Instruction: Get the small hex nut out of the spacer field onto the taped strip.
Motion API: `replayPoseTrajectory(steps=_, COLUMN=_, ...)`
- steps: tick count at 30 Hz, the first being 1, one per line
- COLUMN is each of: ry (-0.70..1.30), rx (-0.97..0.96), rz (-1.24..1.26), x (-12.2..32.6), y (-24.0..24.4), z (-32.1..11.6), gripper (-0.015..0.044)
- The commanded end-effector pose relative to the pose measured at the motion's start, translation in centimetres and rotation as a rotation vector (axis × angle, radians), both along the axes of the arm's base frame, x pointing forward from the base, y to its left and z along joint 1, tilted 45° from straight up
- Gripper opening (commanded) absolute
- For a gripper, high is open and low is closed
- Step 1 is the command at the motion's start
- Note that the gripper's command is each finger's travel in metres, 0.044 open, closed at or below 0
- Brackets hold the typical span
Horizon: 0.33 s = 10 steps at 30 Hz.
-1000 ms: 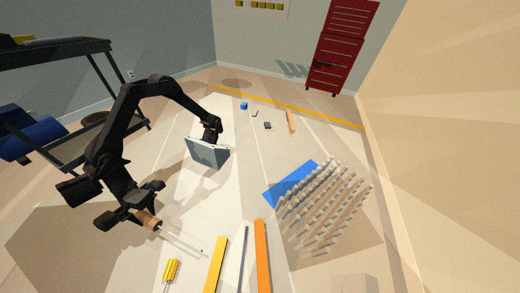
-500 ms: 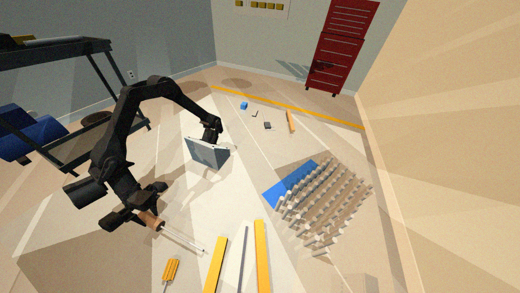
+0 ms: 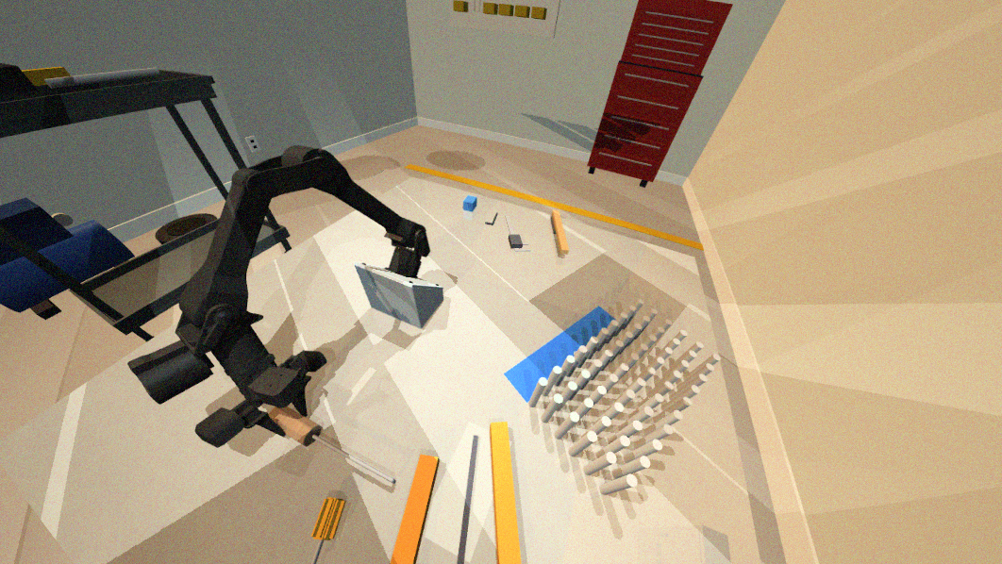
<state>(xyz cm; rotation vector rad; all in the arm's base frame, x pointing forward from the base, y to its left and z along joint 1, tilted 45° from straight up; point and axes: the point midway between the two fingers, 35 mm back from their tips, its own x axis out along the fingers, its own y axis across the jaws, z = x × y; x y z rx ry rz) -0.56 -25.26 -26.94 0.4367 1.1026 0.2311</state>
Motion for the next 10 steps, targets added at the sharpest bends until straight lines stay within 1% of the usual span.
replayPoseTrajectory(steps=1, ry=0.000, rx=-0.001, rz=0.000, x=-0.01, y=-0.08, z=0.02, gripper=0.0210)
replayPoseTrajectory(steps=10, ry=0.000, rx=-0.001, rz=0.000, x=-0.01, y=-0.08, z=0.02, gripper=0.0440)
